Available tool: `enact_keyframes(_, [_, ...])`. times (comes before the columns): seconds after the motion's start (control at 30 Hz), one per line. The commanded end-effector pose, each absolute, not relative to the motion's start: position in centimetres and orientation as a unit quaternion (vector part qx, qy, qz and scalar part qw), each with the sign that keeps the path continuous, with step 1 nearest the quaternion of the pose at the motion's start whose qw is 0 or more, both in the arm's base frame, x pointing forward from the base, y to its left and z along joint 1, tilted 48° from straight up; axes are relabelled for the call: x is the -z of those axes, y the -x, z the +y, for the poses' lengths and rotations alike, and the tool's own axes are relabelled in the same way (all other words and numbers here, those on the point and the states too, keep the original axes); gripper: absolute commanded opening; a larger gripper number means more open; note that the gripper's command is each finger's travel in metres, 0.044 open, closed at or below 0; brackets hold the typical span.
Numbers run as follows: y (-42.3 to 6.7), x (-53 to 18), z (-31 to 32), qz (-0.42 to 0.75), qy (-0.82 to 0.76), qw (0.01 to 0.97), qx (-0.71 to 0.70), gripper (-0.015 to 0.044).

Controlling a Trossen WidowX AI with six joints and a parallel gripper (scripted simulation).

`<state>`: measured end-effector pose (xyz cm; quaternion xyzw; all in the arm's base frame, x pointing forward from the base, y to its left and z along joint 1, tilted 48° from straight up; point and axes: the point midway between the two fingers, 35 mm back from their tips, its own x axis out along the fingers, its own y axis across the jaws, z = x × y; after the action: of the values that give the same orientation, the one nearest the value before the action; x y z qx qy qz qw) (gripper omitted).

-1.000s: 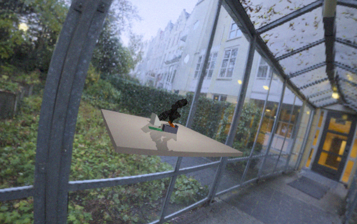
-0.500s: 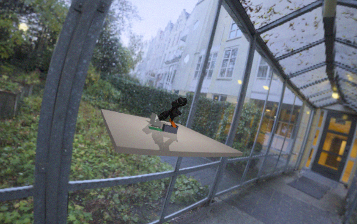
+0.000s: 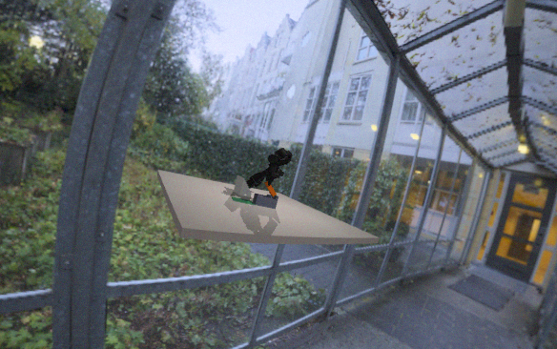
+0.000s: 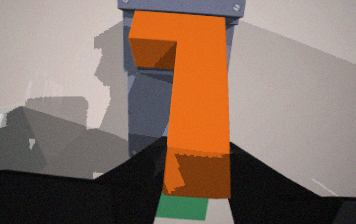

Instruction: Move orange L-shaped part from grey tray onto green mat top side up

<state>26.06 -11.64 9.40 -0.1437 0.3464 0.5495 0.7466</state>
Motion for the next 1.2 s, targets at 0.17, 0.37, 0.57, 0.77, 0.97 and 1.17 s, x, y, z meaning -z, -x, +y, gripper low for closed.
enact_keyframes(0.17, [-25.9,-9.8,-12.2,0.347,0.147,0.746,-0.549,0.0000])
enact_keyframes(0.37, [-25.6,-9.5,-12.8,0.347,0.147,0.746,-0.549,0.0000])
enact_keyframes(0.57, [-24.2,-6.9,-14.6,0.348,0.147,0.746,-0.549,0.0000])
enact_keyframes(0.77, [-22.7,-4.3,-16.7,0.348,0.148,0.745,-0.549,0.0000])
enact_keyframes(0.97, [-21.0,-1.8,-18.8,0.349,0.149,0.745,-0.548,0.0000])
enact_keyframes(1.17, [-19.2,0.7,-20.9,0.350,0.150,0.745,-0.548,0.0000])
